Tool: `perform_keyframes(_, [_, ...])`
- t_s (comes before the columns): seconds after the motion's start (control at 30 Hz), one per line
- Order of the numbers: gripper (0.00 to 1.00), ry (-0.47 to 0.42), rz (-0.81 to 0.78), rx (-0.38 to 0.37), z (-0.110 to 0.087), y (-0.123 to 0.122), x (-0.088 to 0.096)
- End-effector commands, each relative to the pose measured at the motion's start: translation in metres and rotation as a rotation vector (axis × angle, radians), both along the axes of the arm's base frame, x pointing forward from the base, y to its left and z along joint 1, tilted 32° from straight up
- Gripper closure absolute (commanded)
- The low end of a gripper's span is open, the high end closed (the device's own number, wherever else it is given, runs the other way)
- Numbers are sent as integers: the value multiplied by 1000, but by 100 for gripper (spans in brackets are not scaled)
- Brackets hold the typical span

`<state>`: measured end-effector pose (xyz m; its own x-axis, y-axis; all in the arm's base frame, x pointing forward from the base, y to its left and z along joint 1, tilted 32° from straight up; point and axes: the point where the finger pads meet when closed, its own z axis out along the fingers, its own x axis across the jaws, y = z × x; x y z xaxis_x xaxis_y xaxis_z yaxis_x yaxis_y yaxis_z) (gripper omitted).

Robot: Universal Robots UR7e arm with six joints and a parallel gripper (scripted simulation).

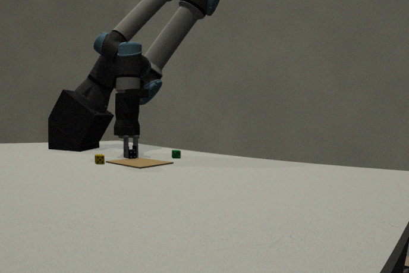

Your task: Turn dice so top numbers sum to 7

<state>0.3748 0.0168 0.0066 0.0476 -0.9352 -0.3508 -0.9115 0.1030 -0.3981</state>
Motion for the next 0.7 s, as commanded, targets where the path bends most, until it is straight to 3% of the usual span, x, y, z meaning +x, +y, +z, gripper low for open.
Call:
perform_keyframes(0.0, [51, -1, 0, -1, 0, 0, 0])
perform_keyframes(0.67, [51, -1, 0, -1, -3, 1, 2])
